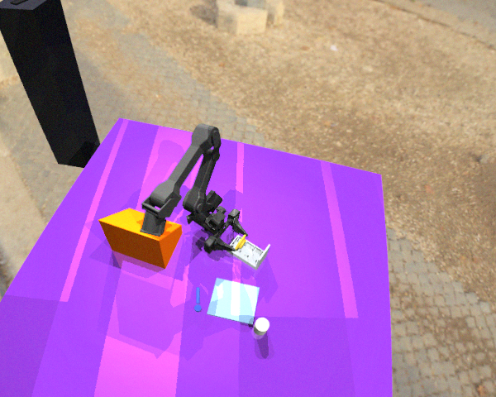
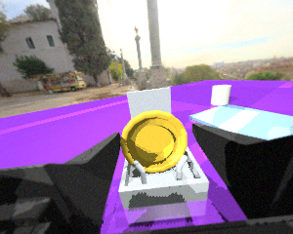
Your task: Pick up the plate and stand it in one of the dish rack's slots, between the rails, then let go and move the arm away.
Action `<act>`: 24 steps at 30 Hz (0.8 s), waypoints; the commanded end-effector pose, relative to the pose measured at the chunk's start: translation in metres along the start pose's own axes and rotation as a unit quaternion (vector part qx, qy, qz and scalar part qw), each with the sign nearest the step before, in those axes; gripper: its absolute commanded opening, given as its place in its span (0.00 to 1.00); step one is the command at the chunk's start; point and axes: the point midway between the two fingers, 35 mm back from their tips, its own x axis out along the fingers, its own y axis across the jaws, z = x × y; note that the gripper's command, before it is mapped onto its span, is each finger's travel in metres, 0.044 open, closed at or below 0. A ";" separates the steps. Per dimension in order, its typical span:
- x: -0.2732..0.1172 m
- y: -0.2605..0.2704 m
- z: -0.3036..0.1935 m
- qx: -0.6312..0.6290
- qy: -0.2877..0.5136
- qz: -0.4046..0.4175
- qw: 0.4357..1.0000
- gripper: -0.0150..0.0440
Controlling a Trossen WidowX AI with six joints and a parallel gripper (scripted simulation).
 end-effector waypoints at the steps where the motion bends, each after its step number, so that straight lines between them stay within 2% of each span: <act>1: 0.000 0.000 0.000 0.000 0.000 0.000 1.000 0.93; 7: 0.000 0.002 0.005 0.000 0.000 -0.001 1.000 0.93; 21: 0.002 0.012 0.108 0.004 -0.006 0.002 1.000 0.93; 24: 0.002 0.012 0.117 0.004 -0.008 0.004 1.000 0.93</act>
